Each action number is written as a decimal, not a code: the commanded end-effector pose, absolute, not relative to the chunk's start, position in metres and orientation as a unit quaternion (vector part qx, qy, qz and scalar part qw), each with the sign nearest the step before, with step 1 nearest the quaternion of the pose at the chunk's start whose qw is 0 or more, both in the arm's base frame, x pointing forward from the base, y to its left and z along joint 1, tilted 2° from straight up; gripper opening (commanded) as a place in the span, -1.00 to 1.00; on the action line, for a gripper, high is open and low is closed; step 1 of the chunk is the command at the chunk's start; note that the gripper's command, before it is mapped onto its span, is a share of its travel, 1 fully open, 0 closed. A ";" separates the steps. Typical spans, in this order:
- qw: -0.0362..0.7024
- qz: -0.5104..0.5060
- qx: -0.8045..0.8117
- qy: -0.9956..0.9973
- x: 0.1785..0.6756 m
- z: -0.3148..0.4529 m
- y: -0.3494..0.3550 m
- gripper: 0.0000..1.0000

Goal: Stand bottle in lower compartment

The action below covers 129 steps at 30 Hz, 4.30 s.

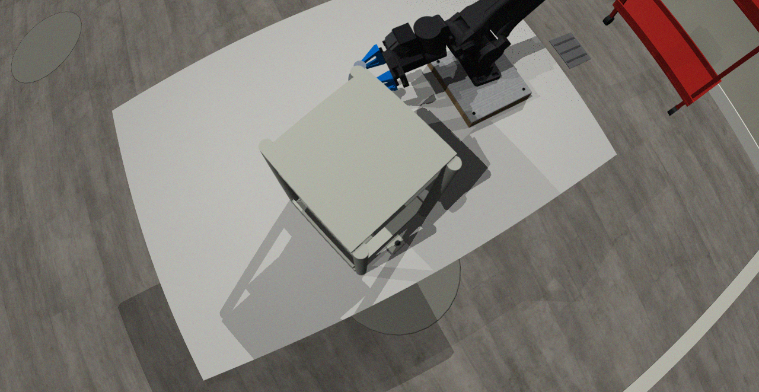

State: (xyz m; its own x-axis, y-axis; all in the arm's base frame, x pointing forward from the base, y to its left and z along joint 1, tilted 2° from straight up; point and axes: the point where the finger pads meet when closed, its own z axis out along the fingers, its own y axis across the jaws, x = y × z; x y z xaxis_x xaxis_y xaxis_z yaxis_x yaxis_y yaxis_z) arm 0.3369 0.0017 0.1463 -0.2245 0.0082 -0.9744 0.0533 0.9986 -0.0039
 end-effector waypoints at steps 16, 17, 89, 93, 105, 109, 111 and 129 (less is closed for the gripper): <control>0.627 0.000 0.003 0.779 0.327 0.150 0.025 -0.26; 0.626 0.005 -0.003 0.779 0.324 0.150 0.032 -0.26; 0.627 0.063 -0.079 0.773 0.271 0.150 0.110 -0.26; 0.628 0.063 -0.078 0.772 0.271 0.151 0.110 -0.26; 0.629 0.065 -0.080 0.770 0.271 0.152 0.111 -0.26; 0.630 0.065 -0.080 0.770 0.271 0.152 0.111 -0.26; 0.629 0.066 -0.081 0.770 0.271 0.152 0.112 -0.26; 0.616 0.098 -0.131 0.771 0.229 0.141 0.144 -0.26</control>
State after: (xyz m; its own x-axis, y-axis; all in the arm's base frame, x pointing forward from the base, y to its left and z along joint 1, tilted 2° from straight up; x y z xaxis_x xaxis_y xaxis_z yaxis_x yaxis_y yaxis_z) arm 0.2396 0.1395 0.1407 -0.2034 -0.0930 -0.9747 -0.3021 0.9529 -0.0279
